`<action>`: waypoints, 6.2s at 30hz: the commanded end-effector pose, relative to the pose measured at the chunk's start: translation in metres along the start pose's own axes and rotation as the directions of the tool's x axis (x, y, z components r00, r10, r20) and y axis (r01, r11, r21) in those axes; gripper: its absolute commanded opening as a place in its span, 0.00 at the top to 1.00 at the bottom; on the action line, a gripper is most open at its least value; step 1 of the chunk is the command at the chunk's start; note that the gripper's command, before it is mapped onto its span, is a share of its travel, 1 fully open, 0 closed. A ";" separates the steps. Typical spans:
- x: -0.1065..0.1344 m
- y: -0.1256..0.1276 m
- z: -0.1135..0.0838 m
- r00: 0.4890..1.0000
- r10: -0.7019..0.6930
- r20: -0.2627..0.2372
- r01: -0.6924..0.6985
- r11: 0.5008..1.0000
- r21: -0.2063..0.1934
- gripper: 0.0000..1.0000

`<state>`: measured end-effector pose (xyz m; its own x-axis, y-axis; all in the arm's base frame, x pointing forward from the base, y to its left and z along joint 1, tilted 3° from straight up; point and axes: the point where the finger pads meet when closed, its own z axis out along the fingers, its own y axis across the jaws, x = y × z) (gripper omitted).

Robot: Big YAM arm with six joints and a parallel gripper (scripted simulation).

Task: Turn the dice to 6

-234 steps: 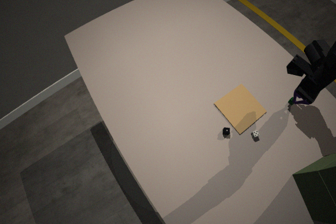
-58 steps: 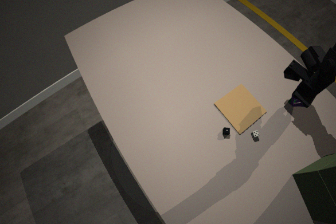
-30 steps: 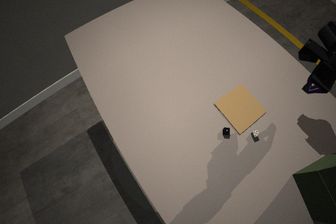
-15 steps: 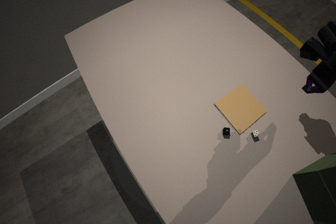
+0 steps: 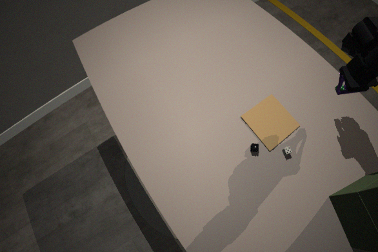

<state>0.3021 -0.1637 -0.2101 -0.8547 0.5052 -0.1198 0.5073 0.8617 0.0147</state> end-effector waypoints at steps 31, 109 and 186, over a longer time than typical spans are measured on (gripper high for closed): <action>0.027 0.013 0.009 0.421 0.907 -0.020 -0.905 0.421 0.061 0.86; 0.033 0.010 0.079 -0.032 0.647 -0.762 -0.998 0.027 0.065 0.86; 0.038 0.013 0.092 -0.041 0.644 -0.764 -0.997 0.027 0.077 0.86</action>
<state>0.2886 -0.1442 -0.3008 0.2748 0.5745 0.7710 0.8709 -0.4885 0.0536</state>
